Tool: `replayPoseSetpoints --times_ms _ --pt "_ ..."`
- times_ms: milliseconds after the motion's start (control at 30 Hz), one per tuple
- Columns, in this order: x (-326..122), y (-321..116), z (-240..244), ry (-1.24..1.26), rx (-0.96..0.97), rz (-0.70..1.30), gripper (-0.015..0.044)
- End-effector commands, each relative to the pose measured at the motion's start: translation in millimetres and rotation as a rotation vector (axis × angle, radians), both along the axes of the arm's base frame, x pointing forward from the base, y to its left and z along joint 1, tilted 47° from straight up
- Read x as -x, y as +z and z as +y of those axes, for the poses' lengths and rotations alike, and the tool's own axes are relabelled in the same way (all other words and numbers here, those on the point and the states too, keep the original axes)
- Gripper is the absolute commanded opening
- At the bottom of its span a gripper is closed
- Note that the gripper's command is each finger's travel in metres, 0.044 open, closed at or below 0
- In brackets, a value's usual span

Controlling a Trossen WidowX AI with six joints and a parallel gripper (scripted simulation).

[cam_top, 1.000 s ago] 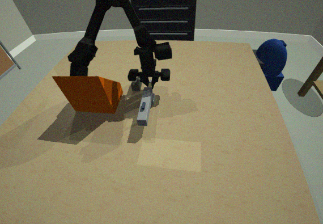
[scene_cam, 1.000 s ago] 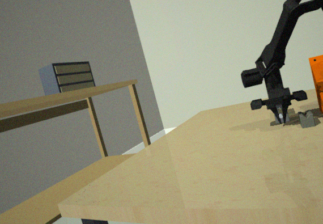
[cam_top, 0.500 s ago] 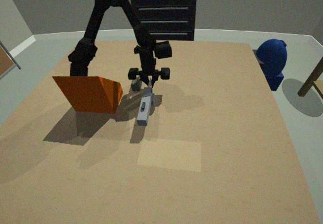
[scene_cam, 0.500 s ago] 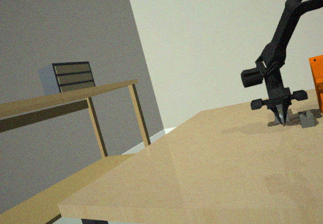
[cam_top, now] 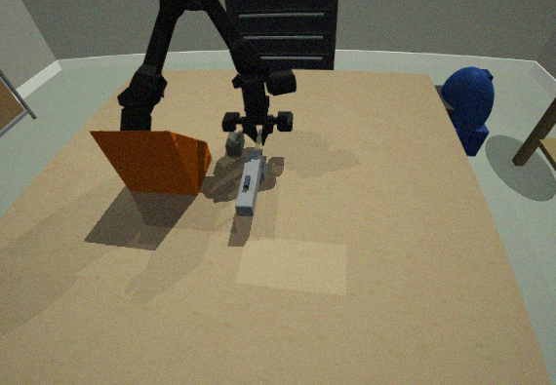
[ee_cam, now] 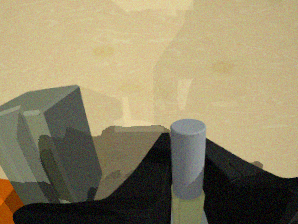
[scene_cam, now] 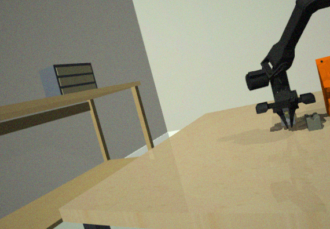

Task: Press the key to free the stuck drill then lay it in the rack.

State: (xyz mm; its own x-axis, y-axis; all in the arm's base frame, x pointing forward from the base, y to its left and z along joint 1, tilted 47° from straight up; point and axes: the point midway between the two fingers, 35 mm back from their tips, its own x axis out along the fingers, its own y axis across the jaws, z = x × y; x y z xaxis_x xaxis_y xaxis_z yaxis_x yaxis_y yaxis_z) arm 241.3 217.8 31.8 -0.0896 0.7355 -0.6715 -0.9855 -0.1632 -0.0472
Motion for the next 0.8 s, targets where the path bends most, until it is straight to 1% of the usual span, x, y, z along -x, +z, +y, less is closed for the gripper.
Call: replayPoseSetpoints --times_ms 0,767 --pt "-0.1 5.4 4.1 -0.004 0.003 -0.002 0.0" --pt "4.6 31.6 27.9 -0.004 0.001 -0.002 0.0"
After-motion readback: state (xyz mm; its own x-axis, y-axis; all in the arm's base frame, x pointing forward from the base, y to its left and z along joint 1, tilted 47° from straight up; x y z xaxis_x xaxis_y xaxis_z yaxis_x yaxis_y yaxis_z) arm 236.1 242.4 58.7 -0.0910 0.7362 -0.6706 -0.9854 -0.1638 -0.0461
